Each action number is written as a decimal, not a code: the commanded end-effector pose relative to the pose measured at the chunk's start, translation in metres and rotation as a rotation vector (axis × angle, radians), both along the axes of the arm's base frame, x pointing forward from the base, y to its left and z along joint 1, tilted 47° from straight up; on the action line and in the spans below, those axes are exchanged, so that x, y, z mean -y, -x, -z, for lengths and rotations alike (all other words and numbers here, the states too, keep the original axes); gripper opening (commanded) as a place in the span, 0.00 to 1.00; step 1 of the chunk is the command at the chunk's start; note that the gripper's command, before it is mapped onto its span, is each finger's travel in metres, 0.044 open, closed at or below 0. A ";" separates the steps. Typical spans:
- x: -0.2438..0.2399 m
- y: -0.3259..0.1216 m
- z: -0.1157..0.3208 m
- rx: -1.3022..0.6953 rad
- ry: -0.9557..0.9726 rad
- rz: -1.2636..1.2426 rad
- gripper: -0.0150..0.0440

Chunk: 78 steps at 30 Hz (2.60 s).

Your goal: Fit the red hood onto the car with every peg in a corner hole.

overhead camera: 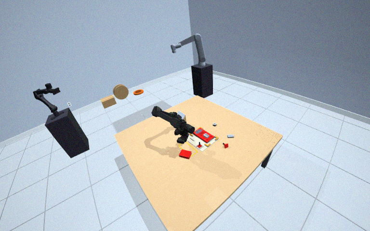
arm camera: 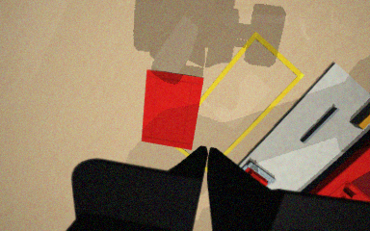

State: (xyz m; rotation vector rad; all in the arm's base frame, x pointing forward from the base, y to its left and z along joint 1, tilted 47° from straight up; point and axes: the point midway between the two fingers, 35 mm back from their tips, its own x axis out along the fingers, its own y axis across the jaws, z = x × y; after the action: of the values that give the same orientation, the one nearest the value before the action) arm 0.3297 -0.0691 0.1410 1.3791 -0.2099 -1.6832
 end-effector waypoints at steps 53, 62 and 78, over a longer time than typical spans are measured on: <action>0.055 -0.027 0.001 -2.123 0.159 -2.011 1.00; 0.057 -0.028 0.001 -2.268 0.169 -2.144 1.00; 0.057 -0.028 0.002 -2.268 0.169 -2.144 1.00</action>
State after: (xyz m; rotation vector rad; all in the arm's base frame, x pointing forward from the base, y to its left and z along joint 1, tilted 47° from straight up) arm 0.3549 -0.1262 0.1373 -1.0584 1.6029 -0.2373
